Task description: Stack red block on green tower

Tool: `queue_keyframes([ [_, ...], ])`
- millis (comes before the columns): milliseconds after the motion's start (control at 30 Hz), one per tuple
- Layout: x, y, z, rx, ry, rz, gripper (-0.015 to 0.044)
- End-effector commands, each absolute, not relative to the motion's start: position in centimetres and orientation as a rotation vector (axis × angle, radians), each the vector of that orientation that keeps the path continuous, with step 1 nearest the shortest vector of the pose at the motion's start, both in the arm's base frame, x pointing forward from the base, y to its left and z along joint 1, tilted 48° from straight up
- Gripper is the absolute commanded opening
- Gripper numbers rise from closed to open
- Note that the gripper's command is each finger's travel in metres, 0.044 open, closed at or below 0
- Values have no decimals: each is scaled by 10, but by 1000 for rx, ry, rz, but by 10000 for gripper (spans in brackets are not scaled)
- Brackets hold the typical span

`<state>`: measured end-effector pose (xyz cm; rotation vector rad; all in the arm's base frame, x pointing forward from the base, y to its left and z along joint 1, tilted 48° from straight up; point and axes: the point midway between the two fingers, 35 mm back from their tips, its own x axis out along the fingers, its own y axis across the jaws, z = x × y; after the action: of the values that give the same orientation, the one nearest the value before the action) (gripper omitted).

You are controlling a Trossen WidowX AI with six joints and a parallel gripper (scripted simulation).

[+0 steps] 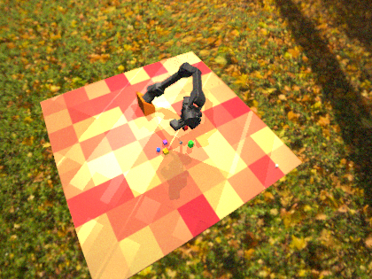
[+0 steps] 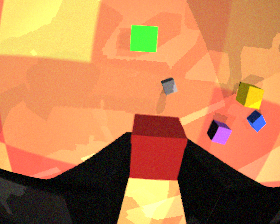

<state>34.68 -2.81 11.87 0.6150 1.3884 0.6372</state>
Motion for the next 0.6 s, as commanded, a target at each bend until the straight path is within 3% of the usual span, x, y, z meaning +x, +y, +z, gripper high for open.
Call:
queue_keyframes([
  [0,363,-24,122,619,1385,641,0],
  [567,402,-9,123,636,1381,644,0],
])
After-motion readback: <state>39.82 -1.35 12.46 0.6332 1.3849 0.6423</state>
